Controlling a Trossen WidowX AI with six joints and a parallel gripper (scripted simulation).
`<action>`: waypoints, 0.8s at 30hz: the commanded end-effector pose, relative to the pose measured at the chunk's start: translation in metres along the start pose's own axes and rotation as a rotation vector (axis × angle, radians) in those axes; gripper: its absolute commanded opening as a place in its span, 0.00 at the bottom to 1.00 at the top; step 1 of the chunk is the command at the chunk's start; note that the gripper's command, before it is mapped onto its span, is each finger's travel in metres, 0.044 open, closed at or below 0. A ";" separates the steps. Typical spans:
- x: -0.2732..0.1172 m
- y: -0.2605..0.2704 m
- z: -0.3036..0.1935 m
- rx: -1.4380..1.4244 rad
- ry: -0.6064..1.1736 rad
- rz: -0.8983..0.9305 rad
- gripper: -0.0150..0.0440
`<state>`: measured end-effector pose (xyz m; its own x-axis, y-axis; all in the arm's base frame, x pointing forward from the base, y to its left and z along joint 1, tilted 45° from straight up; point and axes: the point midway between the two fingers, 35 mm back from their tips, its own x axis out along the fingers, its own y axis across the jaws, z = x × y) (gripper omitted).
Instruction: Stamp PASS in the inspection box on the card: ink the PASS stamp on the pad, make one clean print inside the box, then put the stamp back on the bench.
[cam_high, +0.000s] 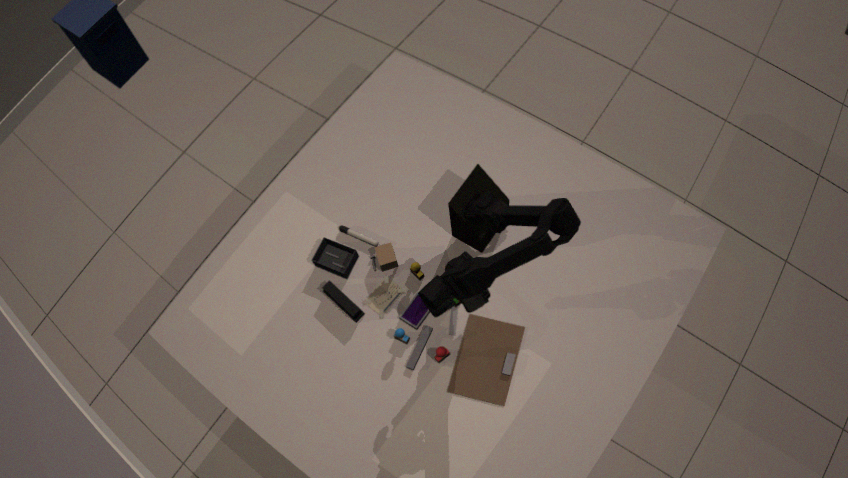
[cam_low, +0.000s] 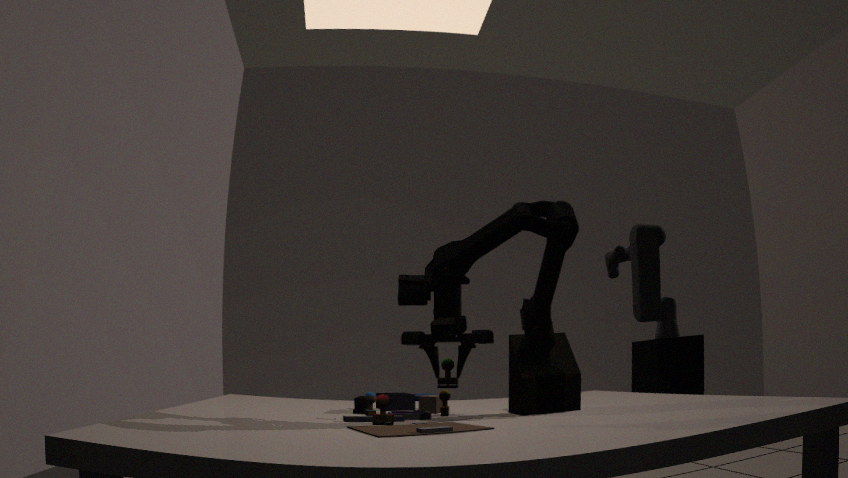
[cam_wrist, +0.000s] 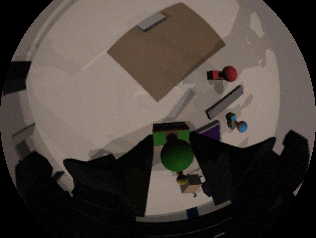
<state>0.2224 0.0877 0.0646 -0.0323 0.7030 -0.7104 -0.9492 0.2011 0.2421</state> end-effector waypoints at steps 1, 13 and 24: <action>0.003 0.019 0.005 0.004 -0.009 0.003 0.25; 0.009 0.036 0.008 0.004 -0.013 0.008 0.25; 0.027 0.033 0.007 0.003 -0.009 0.006 0.25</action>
<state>0.1929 0.1137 0.0638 -0.0338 0.7094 -0.7039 -0.9501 0.1957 0.2428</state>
